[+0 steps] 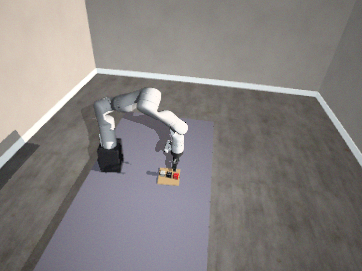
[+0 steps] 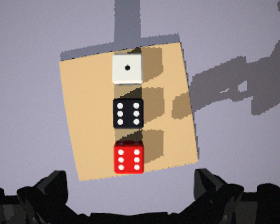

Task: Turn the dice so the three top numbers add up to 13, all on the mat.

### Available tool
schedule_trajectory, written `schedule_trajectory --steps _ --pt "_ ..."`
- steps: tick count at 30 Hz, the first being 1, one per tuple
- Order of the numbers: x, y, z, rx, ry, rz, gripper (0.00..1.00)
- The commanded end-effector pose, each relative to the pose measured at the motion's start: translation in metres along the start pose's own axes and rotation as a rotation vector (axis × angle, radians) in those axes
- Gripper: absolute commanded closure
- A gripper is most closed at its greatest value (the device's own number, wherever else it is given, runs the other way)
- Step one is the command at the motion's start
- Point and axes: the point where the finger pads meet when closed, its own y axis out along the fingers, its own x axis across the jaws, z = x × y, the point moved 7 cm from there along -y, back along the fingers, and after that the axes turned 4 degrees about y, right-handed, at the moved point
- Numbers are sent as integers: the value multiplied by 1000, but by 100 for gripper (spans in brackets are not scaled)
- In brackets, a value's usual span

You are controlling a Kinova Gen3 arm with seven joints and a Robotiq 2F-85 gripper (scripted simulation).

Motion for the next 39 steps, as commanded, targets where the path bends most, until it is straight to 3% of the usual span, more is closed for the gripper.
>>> schedule_trajectory --steps 1,17,39 --pt "-1 -6 -2 -7 1 2 0" --pt "-1 -74 -2 -7 1 2 0" --pt "-1 -81 -2 -7 1 2 0"
